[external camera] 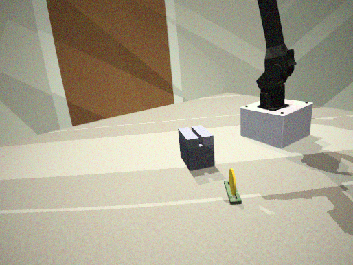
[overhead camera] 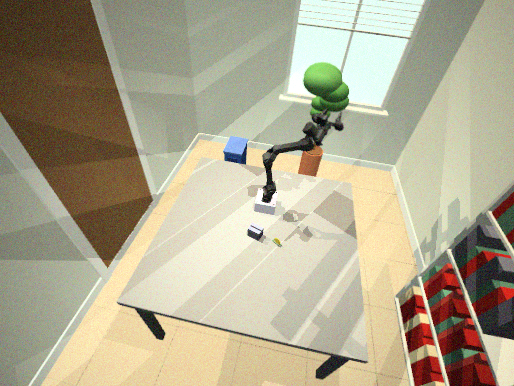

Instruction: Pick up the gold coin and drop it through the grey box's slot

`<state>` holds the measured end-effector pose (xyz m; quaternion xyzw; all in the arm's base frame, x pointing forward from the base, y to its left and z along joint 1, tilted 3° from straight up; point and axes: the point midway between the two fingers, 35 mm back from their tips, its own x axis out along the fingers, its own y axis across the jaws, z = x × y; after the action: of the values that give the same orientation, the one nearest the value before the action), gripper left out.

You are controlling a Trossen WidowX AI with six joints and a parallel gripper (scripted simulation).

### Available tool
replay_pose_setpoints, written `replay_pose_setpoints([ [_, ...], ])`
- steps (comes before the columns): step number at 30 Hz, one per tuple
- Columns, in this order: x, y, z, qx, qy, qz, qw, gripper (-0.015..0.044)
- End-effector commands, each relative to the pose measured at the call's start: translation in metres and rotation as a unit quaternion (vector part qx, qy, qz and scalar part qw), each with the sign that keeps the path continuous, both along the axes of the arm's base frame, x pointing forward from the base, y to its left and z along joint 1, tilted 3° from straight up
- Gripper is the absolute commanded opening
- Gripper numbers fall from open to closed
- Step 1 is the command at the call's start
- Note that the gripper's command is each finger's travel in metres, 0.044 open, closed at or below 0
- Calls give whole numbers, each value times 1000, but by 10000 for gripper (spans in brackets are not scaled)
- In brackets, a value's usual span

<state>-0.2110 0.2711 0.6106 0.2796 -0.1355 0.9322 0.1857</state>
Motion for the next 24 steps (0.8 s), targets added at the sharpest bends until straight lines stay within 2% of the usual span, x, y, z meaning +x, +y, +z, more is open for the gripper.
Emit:
replay_pose_setpoints([
  [1,0,1,0,-1,0,-2,1000,374],
  [9,38,63,-34,-56,-28,-111,992,164],
  [17,116,137,-99,-170,-57,-265,947,161],
  [24,185,171,-159,-251,-91,-368,890,161],
])
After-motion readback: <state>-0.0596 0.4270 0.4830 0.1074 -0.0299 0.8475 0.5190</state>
